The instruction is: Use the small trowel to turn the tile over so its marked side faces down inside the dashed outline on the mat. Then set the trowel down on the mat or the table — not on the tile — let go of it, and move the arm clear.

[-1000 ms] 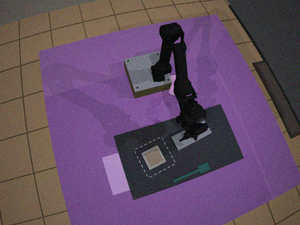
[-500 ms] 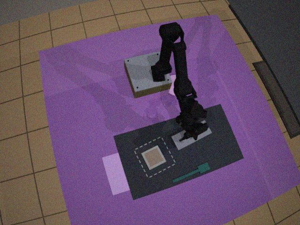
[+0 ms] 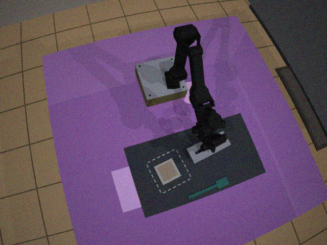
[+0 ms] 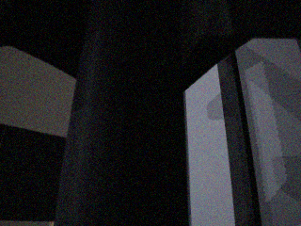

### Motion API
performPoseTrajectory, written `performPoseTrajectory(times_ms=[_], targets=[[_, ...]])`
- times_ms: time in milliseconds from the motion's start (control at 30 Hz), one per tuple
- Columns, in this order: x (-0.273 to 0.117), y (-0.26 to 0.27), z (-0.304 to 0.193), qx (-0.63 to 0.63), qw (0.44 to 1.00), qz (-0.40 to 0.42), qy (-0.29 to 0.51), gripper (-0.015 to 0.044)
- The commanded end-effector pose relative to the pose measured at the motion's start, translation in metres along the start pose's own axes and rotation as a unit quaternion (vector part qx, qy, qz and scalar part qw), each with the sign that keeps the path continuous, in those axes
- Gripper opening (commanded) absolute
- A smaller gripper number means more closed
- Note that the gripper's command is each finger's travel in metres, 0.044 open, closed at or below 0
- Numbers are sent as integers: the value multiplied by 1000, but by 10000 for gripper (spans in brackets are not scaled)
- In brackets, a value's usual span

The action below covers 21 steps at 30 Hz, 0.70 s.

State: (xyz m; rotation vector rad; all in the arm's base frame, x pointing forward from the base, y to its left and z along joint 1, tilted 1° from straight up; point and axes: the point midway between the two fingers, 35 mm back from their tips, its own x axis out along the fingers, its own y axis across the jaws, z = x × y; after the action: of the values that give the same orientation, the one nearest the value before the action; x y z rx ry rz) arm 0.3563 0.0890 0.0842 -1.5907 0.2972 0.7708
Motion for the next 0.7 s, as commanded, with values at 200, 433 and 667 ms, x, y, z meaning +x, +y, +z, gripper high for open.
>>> performPoseTrajectory(times_ms=[200, 433, 667], targets=[[-1, -6, 0, 3, 1000, -8, 1, 0], [0, 0, 0, 0, 1000, 0, 0, 0], [0, 1, 1, -2, 1000, 3, -2, 0]])
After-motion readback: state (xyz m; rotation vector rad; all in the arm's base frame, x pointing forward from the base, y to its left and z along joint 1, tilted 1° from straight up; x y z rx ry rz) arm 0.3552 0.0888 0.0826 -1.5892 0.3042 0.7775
